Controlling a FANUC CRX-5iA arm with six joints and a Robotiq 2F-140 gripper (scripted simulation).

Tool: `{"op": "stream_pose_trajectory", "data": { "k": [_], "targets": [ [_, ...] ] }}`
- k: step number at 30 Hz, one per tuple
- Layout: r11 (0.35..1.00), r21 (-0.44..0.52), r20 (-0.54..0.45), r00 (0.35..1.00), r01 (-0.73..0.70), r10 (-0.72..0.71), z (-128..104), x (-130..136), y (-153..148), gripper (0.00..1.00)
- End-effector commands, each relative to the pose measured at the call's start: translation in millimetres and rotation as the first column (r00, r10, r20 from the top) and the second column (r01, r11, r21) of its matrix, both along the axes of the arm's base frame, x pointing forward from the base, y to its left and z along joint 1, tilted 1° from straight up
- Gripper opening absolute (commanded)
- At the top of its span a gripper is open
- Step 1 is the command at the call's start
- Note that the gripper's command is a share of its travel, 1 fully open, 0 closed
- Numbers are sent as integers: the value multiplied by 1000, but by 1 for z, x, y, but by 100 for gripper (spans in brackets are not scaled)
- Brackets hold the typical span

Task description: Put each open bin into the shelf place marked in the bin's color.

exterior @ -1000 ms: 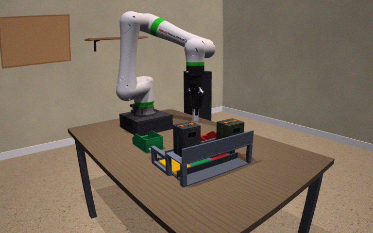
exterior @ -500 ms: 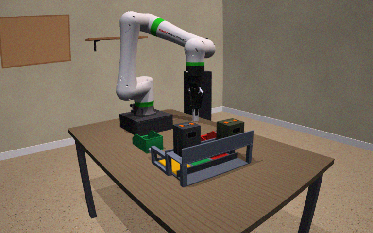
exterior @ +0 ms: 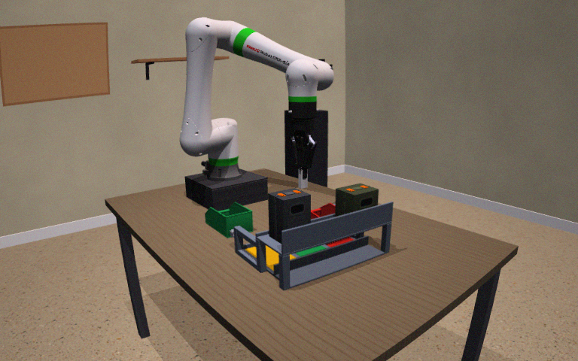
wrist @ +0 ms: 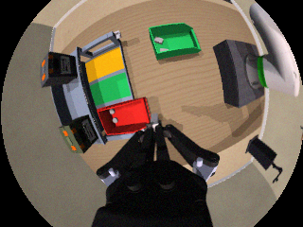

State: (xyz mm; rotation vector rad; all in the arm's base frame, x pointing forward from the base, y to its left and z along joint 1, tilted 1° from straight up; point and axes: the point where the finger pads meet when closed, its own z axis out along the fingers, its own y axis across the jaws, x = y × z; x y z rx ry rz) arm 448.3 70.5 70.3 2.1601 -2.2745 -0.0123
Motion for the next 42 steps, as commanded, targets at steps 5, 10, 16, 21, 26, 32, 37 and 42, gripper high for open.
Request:
{"op": "stream_pose_trajectory", "data": {
  "k": [5,10,16,21,26,32,37,42],
  "targets": [
    [1000,-1,-1,1000,1,-1,-5,0,0,0],
    [1000,-1,-1,1000,1,-1,-13,0,0,0],
    [1000,-1,-1,1000,1,-1,-29,0,0,0],
    [1000,-1,-1,1000,1,-1,-39,-1,0,0],
    [1000,-1,-1,1000,1,-1,-56,-1,1,0],
    [1000,-1,-1,1000,1,-1,-76,-1,1,0],
    [1000,-1,-1,1000,1,-1,-85,-2,1,0],
    [1000,-1,-1,1000,1,-1,-98,-2,1,0]
  ]
}}
